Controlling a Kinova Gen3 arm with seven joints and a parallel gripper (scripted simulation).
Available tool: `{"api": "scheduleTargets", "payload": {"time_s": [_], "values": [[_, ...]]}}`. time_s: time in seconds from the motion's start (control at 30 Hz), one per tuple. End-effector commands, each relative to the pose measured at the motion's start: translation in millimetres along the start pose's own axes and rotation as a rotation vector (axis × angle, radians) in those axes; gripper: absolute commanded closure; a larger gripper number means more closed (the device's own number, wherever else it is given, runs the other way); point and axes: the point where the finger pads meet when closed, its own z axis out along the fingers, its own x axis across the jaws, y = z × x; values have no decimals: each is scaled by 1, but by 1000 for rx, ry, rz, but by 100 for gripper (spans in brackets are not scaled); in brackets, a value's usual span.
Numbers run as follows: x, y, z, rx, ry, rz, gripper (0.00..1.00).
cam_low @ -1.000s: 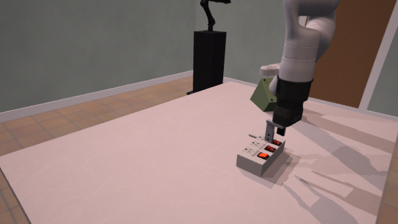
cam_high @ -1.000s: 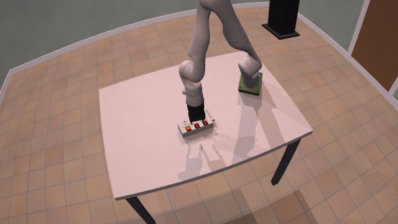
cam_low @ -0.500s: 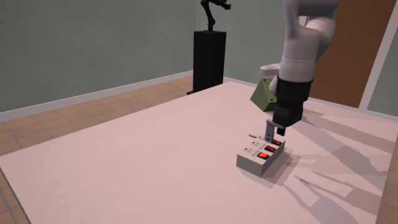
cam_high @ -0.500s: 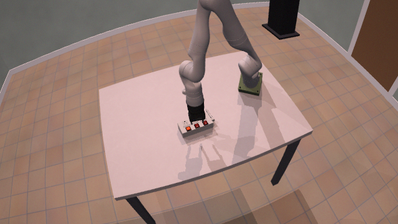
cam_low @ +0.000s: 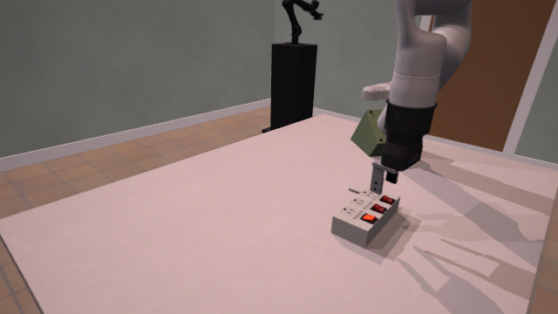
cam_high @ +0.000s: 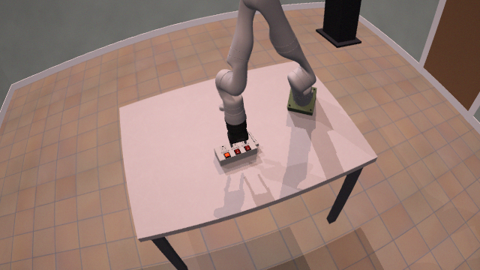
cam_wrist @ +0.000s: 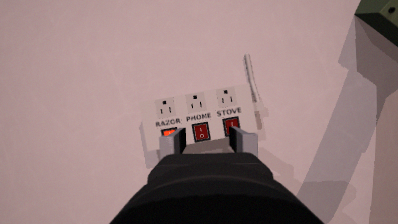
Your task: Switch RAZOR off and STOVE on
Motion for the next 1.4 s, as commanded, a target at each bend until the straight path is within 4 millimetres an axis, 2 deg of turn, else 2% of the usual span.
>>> {"api": "scheduleTargets", "payload": {"time_s": [0.0, 0.07, 0.17, 0.3, 0.4, 1.37], "values": [[-3, -20, -25, -9, -18, -18, 0], [-2, -30, -39, -9, -27, -42, 0], [-2, -30, -39, -9, -27, -42, 0], [0, -47, -64, -3, -51, -83, 0], [1, -53, -72, 1, -60, -80, 0], [2, -52, -70, -2, -55, -71, 0]]}}
